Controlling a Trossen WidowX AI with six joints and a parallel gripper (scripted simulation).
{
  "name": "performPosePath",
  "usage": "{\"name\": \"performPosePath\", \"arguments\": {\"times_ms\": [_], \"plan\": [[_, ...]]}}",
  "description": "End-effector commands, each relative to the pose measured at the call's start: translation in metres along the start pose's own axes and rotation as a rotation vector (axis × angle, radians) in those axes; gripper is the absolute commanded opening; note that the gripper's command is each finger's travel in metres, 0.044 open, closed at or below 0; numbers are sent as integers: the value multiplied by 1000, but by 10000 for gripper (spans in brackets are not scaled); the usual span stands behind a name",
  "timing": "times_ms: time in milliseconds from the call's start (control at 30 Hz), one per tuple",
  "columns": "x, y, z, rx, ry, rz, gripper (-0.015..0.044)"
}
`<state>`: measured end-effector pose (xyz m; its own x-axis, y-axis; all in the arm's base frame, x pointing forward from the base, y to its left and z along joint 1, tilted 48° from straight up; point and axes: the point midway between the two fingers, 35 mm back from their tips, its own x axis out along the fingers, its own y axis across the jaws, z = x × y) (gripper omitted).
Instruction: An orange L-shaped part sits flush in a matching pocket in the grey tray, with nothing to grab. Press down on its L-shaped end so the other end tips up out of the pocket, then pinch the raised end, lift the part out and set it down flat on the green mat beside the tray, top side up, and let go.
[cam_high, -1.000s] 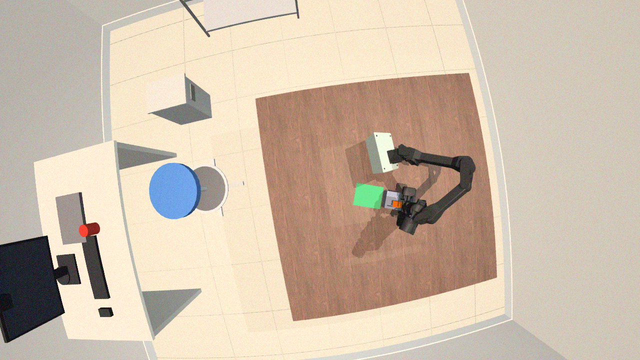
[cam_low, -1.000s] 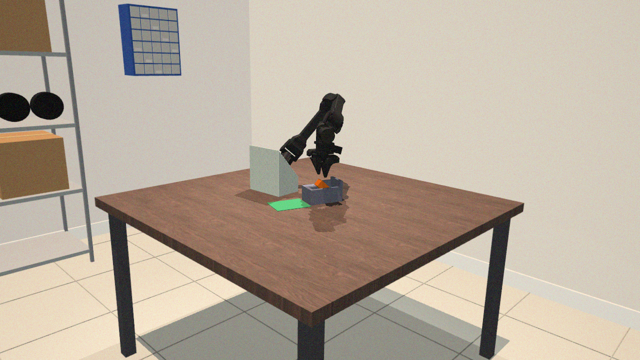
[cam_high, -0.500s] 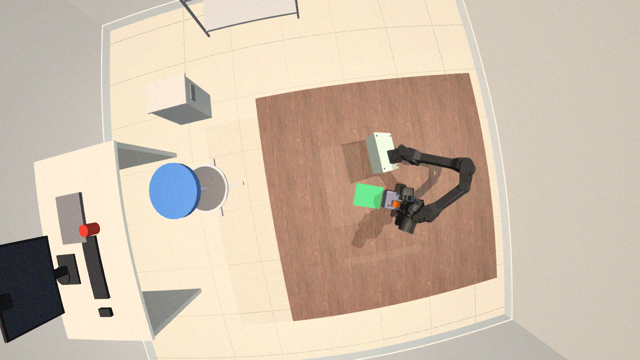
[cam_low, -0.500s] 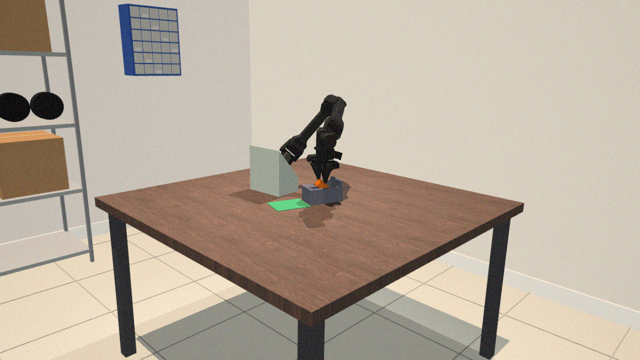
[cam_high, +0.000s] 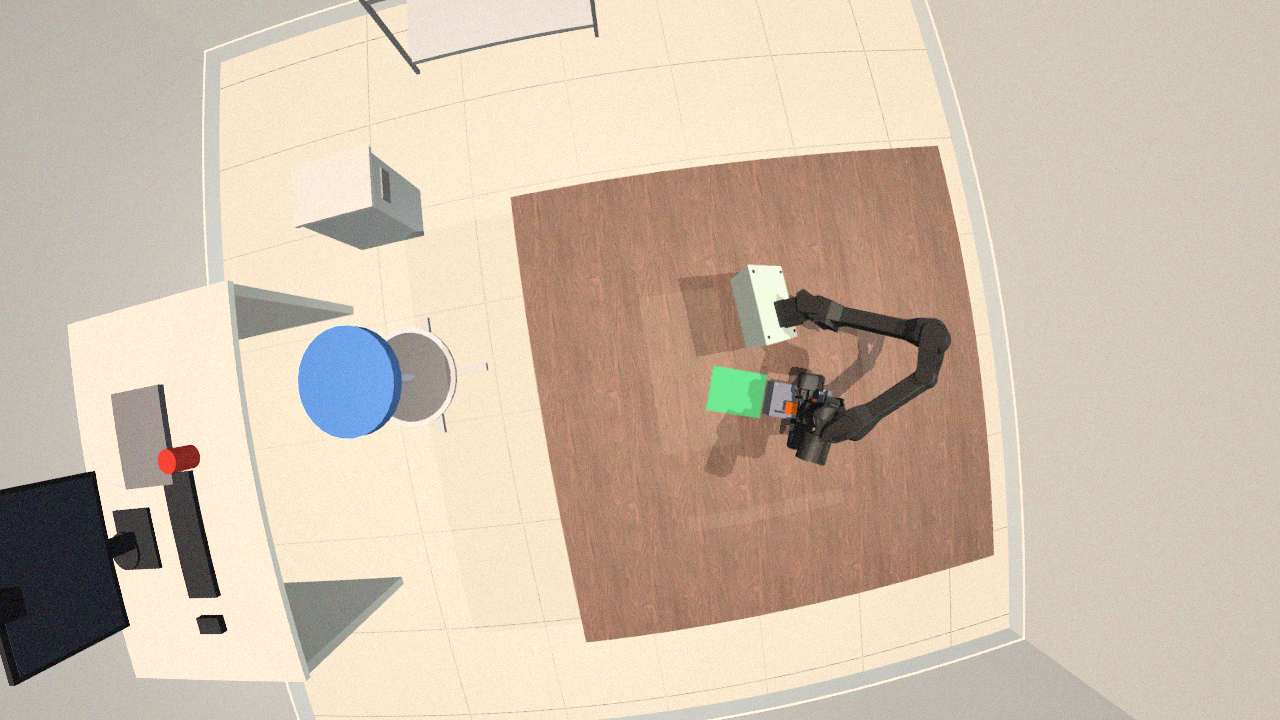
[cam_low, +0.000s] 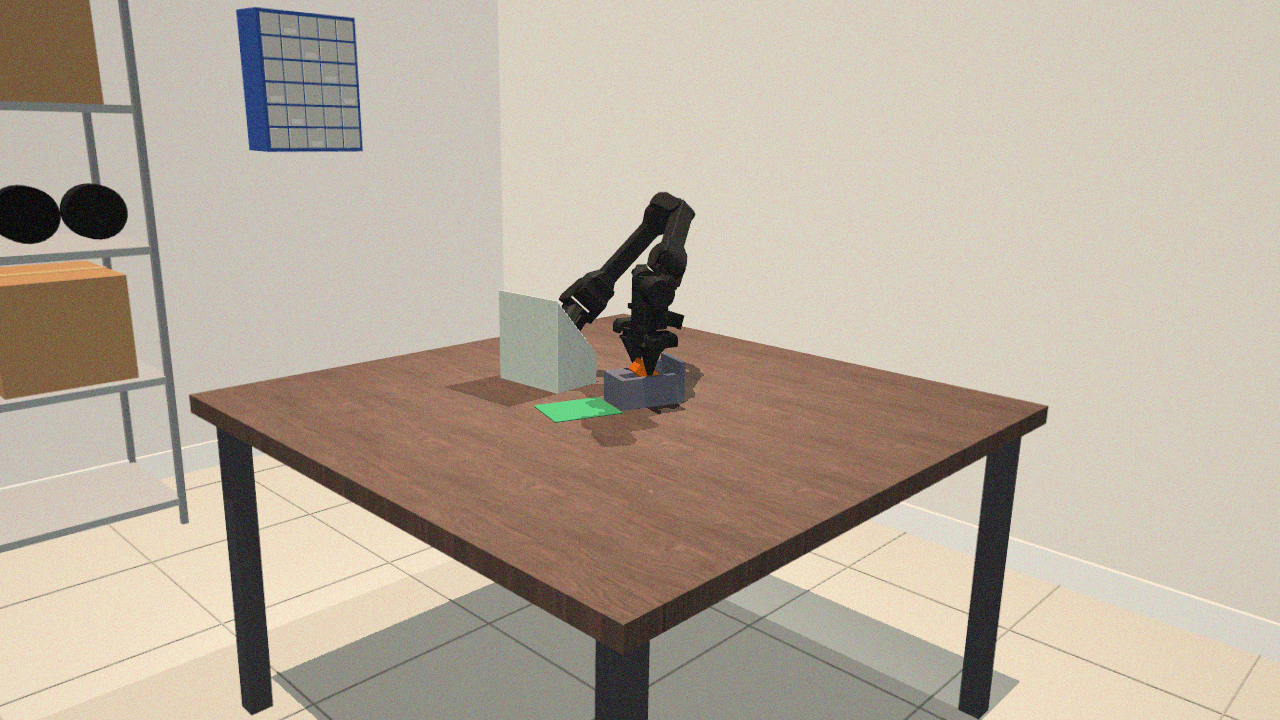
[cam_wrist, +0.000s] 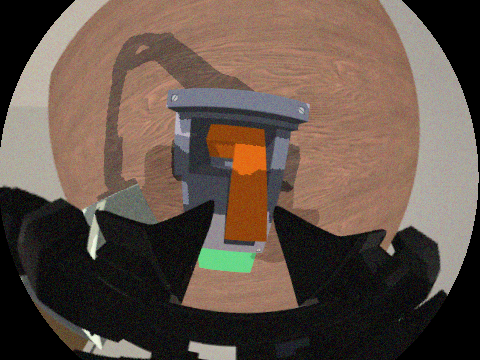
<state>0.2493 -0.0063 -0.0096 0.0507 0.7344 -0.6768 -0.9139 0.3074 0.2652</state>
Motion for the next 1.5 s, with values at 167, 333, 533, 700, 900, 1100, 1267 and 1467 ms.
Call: {"name": "performPosePath", "arguments": {"times_ms": [167,333,533,700,900,1100,1267,1467], "plan": [[-1,0,0,-1,0,-1,109],[-1,0,0,-1,0,-1,76],[-1,0,0,-1,0,-1,0],[-2,0,0,-1,0,-1,0],[-9,-1,0,0,-1,-2,0],[-18,-1,0,2,-2,-2,0],[-26,-1,0,2,-2,-2,0],[-36,-1,-1,3,-2,-2,0]]}}
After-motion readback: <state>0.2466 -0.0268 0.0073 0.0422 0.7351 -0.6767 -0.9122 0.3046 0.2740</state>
